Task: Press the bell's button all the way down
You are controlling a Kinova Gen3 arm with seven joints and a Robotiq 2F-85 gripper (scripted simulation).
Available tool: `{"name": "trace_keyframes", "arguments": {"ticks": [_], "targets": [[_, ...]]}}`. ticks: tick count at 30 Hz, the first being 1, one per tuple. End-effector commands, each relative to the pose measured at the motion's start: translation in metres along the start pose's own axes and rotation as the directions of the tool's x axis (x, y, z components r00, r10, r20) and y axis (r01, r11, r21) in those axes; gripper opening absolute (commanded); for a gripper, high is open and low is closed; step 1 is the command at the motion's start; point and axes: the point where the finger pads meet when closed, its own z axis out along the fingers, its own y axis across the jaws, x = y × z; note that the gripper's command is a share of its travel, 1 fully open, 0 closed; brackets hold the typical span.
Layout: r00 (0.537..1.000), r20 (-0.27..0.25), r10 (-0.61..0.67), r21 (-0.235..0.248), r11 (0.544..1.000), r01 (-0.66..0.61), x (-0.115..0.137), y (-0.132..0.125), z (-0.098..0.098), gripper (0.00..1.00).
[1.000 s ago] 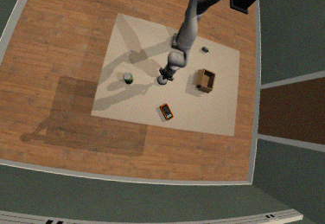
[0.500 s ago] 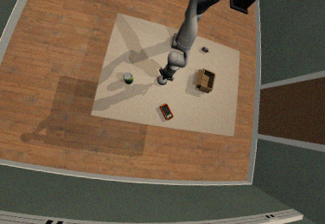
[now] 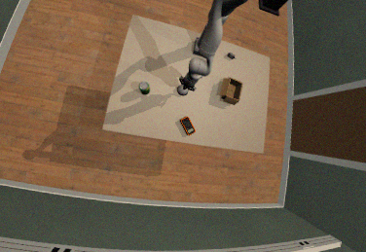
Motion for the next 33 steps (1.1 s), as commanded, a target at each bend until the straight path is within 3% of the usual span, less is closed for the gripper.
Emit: {"name": "trace_keyframes", "arguments": {"ticks": [1,9,33], "targets": [[1.000,0.003,0.001,0.000,1.000,-0.001,0.0001,0.0002,0.0018,0.10],[1.000,0.004,0.001,-0.001,1.000,-0.001,-0.0002,0.0004,0.0101,0.10],[1.000,0.001,0.001,0.001,1.000,-0.001,0.0005,-0.0001,0.0105,0.10]]}}
